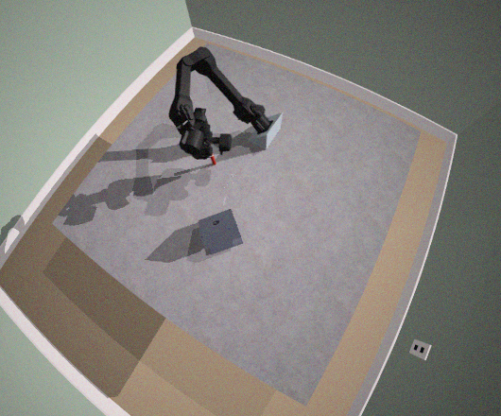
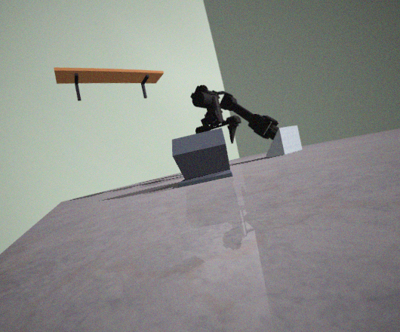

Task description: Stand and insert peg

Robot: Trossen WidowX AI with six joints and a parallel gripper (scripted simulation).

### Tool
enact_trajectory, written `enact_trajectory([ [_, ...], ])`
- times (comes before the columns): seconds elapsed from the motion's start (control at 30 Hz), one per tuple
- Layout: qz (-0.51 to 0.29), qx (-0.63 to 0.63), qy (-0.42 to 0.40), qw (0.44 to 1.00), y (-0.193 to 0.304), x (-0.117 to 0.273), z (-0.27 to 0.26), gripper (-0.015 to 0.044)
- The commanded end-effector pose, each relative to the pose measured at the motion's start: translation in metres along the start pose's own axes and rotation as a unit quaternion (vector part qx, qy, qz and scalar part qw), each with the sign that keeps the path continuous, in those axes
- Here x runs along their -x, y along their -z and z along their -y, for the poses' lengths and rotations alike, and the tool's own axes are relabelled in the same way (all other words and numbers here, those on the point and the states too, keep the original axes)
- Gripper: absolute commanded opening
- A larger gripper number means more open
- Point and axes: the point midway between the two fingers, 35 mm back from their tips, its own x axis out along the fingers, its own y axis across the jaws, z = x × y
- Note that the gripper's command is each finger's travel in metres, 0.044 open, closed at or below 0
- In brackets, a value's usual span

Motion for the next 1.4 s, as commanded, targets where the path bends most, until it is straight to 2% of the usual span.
enact_trajectory([
  [0.0,-0.002,0.003,0.001,1.000,0.001,-0.008,-0.001,0.0440],
  [1.0,-0.003,0.003,0.004,1.000,0.004,-0.051,0.000,0.0440],
  [1.37,-0.001,-0.001,0.002,1.000,0.002,-0.048,0.001,0.0151],
])
